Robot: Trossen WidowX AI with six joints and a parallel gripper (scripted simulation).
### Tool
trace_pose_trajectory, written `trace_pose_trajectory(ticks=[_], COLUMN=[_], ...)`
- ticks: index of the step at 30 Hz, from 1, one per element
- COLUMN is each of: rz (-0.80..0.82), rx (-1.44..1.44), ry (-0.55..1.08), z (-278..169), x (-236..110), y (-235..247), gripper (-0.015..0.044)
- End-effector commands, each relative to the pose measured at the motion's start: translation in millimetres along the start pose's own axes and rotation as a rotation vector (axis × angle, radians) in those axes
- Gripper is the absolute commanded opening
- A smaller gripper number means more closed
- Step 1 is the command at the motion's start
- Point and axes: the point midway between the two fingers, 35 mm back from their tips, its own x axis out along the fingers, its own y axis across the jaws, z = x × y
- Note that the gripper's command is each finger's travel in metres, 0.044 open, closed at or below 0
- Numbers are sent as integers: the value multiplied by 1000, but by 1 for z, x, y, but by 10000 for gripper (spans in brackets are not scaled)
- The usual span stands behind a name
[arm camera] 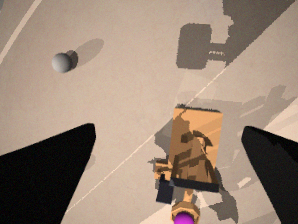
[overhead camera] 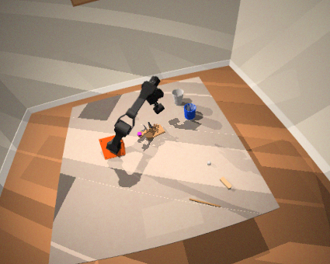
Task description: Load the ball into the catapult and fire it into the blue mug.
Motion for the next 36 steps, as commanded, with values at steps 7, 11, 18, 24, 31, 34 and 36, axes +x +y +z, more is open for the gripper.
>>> trace_pose_trajectory(ticks=[7, 11, 18, 24, 31, 34, 36], rz=[-110, -183, -233, -233, -233, -227, -227], rx=[-22, -11, 0, 0, 0, -12, -12], ry=[-302, -403, -455, -455, -455, -452, -452], z=[110, 149, 170, 170, 170, 164, 164], x=[-10, -18, -24, -24, -24, -24, -24], y=[-17, -32, -42, -42, -42, -35, -35], gripper=[440, 440, 440, 440, 440, 440, 414])
